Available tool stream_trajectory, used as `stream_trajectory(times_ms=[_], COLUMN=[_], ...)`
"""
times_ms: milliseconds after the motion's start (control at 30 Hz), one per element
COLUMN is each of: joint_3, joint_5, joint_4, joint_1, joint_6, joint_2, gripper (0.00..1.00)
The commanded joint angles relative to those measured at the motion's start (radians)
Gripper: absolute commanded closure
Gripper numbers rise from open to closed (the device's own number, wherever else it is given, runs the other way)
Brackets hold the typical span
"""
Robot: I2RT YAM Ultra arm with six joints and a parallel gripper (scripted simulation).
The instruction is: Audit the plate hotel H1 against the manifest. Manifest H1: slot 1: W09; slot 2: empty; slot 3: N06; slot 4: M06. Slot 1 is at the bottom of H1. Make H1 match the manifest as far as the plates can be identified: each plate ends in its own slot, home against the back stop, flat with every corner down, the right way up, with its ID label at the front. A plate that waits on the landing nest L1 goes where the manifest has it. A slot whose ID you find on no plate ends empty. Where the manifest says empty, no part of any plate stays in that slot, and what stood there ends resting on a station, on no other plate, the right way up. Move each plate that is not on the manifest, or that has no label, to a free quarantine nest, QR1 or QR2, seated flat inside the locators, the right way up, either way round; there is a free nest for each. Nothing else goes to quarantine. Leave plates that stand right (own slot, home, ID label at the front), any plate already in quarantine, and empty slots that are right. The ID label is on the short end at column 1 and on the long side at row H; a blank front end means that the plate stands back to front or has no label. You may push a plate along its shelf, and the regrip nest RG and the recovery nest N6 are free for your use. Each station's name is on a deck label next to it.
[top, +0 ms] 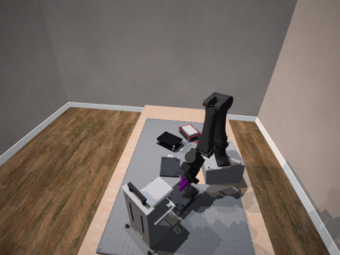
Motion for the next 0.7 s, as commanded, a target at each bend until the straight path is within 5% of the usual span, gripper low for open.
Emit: stream_trajectory(times_ms=[0,667], joint_3=[0.003,0.016], joint_5=[-0.001,-0.001], joint_4=[0.015,0.012], joint_1=[0.0,0.0], joint_6=[-0.002,-0.002], joint_2=[-0.003,0.007], gripper=[1.0,1.0])
